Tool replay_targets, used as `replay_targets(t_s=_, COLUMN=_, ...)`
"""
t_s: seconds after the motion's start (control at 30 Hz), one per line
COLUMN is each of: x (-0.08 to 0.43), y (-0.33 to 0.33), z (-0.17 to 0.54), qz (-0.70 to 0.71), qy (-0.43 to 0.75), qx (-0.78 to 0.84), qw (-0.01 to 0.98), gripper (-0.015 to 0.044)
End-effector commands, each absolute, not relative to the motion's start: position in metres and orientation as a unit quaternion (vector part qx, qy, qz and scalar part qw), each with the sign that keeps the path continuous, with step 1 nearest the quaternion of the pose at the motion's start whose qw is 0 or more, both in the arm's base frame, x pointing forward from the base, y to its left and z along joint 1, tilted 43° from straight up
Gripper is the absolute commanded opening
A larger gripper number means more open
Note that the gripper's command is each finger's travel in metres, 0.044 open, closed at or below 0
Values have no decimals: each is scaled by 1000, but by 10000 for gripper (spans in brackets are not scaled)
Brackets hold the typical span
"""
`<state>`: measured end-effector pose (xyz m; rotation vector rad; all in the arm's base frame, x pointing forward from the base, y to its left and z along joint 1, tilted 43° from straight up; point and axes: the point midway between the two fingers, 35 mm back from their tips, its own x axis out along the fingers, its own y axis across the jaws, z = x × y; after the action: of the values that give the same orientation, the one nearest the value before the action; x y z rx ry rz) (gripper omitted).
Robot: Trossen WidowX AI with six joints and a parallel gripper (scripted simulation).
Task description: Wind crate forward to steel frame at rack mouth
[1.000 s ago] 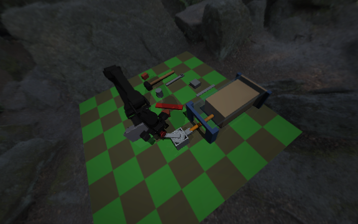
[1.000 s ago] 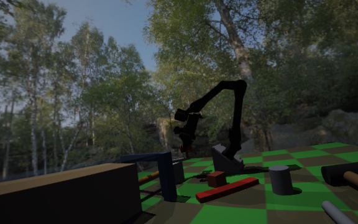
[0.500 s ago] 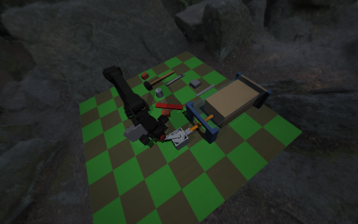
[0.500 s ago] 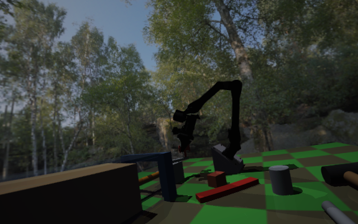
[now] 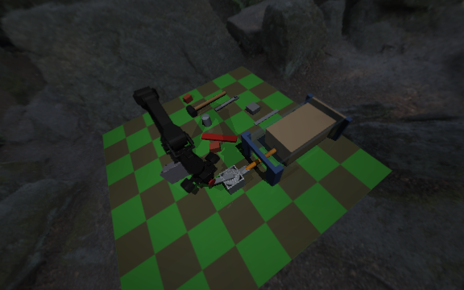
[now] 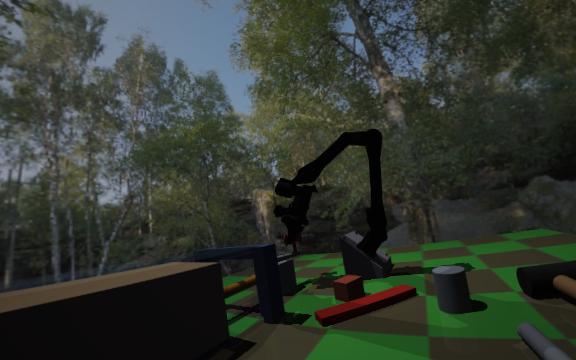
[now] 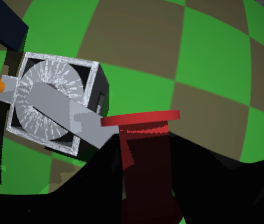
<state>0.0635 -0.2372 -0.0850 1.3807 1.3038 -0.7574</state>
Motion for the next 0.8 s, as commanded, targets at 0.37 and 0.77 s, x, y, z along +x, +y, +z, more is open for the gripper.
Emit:
replay_targets(t_s=0.37, x=60, y=-260, z=-107, qz=-324, qy=546, qx=567, qw=525, gripper=0)
replay_targets(t_s=0.77, x=67, y=-286, z=-128, qz=-324, qy=545, qx=566, qw=526, gripper=0)
